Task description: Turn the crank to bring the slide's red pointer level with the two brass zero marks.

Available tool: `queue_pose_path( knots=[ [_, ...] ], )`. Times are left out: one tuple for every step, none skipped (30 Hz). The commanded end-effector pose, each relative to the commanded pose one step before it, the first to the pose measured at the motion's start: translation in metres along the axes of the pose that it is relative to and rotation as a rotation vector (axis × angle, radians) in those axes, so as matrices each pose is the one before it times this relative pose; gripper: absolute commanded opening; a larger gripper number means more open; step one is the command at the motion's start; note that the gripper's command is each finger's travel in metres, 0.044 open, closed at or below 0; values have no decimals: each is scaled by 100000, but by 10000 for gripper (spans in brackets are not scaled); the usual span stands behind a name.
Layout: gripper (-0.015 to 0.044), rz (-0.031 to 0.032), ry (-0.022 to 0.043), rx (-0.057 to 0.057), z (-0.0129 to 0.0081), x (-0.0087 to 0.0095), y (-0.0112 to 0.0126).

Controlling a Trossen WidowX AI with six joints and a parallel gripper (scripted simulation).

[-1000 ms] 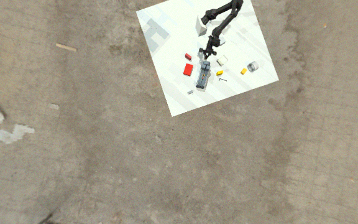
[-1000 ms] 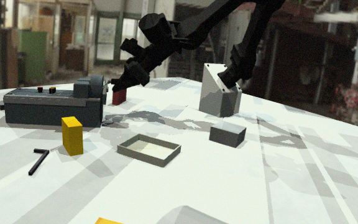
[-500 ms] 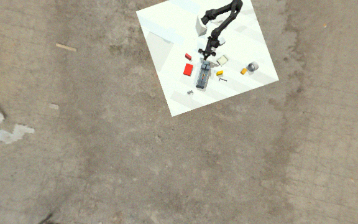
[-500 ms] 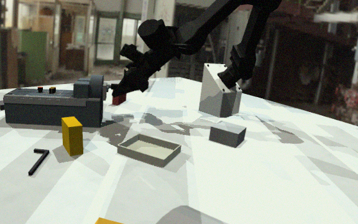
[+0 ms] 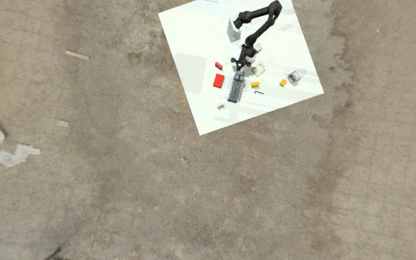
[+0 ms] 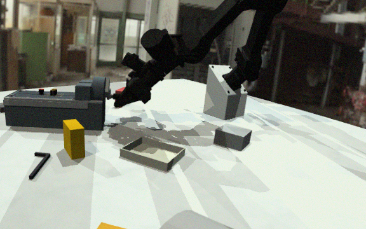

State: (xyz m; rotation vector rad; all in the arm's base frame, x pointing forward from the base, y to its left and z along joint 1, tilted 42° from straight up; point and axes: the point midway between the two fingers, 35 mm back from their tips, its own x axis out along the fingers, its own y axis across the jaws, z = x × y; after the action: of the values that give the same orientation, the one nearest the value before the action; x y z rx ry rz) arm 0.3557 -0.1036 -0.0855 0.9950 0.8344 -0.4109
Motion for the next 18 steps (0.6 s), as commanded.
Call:
queue_pose_path(
  knots=[
    [0,358,625,-273,-563,559,597],
    [0,4,4,4,-55,47,91],
    [0,4,3,4,-50,42,84],
    [0,4,3,3,-45,37,77],
    [0,3,3,3,-38,34,74],
    [0,3,2,3,-33,31,73],
    [0,3,2,3,-29,28,72],
    [0,3,2,2,-26,25,71],
    [0,3,2,2,-23,22,70],
    [0,3,2,2,-20,20,68],
    [0,3,1,2,-17,18,68],
    [0,3,1,2,-14,16,67],
    [0,3,1,2,-11,14,65],
    [0,3,1,2,-9,13,66],
    [0,3,1,2,-7,11,64],
    [0,2,1,1,-7,10,59],
    [0,2,1,1,-11,10,49],
    [0,2,1,1,-10,9,48]
  ],
)
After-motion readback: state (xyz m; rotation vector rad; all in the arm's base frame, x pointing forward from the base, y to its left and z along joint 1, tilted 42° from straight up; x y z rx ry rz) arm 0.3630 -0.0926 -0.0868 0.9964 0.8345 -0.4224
